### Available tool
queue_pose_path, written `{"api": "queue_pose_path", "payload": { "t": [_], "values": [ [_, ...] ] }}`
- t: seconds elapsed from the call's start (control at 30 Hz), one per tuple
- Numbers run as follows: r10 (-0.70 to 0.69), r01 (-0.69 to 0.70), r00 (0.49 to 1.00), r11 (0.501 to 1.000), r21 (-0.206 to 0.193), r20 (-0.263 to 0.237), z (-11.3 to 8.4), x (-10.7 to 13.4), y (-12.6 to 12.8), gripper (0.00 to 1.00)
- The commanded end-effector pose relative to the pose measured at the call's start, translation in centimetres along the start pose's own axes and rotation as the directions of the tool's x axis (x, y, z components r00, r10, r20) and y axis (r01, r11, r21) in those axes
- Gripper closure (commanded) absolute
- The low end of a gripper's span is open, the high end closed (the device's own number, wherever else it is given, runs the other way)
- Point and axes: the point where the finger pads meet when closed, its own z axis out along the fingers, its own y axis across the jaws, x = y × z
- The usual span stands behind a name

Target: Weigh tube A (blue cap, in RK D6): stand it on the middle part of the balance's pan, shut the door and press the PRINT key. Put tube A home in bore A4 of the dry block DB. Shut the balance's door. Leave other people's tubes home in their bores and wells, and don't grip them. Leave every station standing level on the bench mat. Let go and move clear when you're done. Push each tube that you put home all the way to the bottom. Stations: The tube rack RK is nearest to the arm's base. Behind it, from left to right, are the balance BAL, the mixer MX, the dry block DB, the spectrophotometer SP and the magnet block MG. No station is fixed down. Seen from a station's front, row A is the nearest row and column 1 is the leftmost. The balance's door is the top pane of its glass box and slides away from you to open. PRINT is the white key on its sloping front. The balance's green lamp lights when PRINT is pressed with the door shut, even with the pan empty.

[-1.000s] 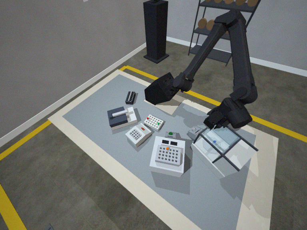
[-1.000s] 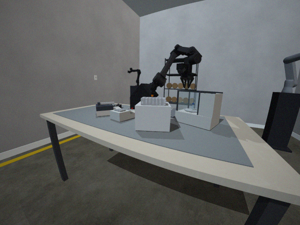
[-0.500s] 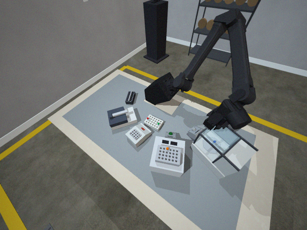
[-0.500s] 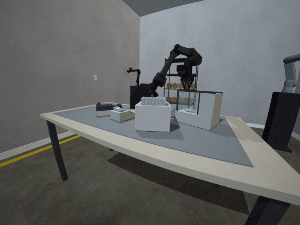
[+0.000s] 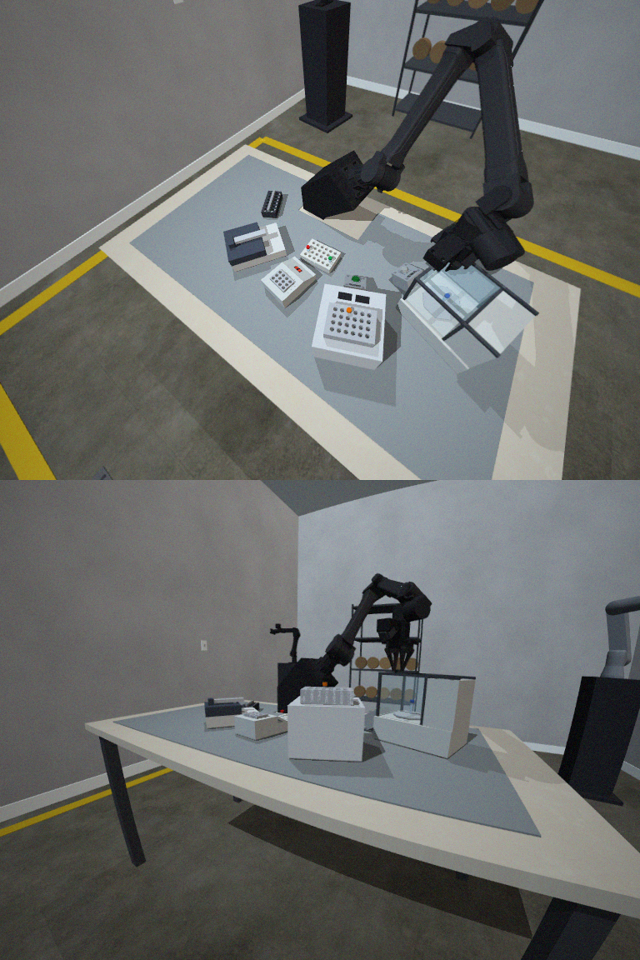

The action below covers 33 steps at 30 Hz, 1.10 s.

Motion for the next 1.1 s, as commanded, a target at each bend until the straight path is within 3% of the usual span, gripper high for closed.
{"api": "queue_pose_path", "payload": {
  "t": [0.0,0.6,0.63,1.07],
  "values": [
    [-0.007,0.007,1.000,1.000,-0.024,0.013,-0.73,-0.03,1.14,0.70],
    [-0.007,0.007,1.000,1.000,-0.024,0.013,-0.73,-0.03,1.14,0.70],
    [-0.007,0.007,1.000,1.000,-0.024,0.013,-0.73,-0.03,1.14,0.94],
    [-0.007,0.007,1.000,1.000,-0.024,0.013,-0.73,-0.03,1.14,0.94]
  ]
}}
